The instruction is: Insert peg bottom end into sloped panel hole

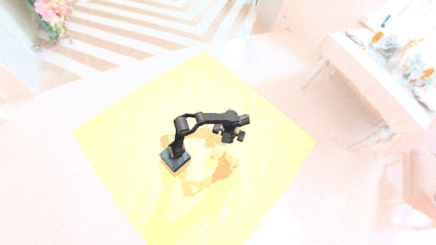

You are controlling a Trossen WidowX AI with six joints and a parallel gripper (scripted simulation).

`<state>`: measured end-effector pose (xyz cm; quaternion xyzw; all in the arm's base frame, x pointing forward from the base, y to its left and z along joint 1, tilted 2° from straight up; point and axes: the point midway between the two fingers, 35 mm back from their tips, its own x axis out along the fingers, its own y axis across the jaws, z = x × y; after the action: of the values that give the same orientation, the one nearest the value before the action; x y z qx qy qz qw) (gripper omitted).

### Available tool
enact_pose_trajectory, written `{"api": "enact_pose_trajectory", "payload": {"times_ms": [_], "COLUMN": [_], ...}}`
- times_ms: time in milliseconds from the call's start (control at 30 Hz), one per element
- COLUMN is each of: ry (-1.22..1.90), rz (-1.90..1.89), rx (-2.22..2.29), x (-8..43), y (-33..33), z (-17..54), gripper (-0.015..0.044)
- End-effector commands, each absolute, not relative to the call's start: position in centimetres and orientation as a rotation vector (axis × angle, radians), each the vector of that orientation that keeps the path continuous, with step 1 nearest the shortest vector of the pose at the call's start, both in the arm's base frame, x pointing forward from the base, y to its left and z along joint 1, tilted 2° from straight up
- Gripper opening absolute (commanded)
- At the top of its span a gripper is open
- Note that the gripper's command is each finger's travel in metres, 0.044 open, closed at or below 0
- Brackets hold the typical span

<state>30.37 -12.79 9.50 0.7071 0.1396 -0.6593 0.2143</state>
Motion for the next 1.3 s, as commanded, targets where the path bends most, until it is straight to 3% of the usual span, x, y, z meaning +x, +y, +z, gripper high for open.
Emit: {"api": "enact_pose_trajectory", "payload": {"times_ms": [0,1267], "ry": [0.415,0.647], "rz": [-1.788,-1.432], "rx": [1.93,1.645], "x": [30.4,31.2], "y": [-12.6,-10.5], "z": [9.6,9.7], "gripper": [0.0,0.0]}}
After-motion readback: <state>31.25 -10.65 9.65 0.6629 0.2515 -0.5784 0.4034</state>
